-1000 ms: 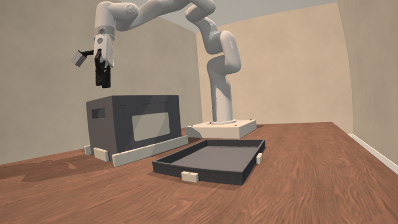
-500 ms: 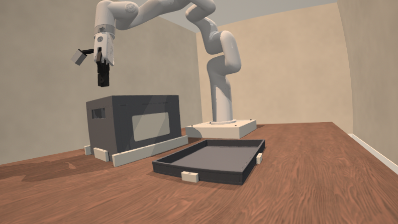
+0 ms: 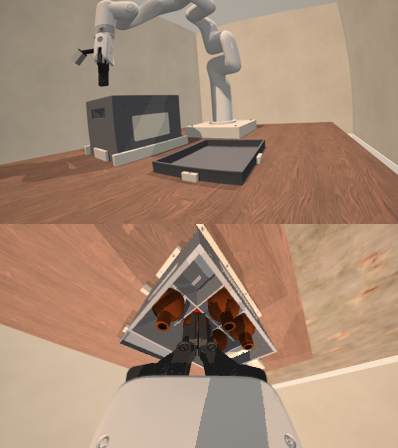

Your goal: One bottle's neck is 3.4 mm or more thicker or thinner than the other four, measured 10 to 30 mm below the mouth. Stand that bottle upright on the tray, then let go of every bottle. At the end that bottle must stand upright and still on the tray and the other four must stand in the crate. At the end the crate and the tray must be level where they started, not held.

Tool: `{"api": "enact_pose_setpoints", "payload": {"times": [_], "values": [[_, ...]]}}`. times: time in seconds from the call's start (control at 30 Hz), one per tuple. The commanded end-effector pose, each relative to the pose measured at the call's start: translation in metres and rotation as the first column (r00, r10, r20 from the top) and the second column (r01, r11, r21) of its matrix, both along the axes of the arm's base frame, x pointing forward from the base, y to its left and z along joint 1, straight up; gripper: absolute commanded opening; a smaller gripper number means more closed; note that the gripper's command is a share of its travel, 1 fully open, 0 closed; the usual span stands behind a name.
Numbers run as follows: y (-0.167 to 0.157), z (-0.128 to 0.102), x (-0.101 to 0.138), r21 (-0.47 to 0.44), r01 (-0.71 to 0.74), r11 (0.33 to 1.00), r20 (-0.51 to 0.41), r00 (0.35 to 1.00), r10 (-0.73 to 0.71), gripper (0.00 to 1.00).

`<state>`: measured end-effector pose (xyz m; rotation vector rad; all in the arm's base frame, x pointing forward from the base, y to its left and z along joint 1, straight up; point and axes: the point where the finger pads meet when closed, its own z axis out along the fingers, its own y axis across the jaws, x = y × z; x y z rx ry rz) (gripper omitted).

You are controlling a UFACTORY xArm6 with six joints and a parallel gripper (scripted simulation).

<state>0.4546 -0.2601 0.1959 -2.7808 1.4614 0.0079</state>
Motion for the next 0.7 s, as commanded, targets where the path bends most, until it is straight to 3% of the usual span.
{"api": "enact_pose_setpoints", "payload": {"times": [0.0, 0.43, 0.67], "values": [[-0.001, 0.002, 0.001, -0.002, 0.0, 1.0, 0.004, 1.0, 0.0, 0.0], [0.0, 0.002, 0.001, -0.003, 0.0, 1.0, 0.004, 1.0, 0.0, 0.0], [0.075, 0.002, 0.017, -0.003, 0.0, 1.0, 0.004, 1.0, 0.0, 0.0]]}}
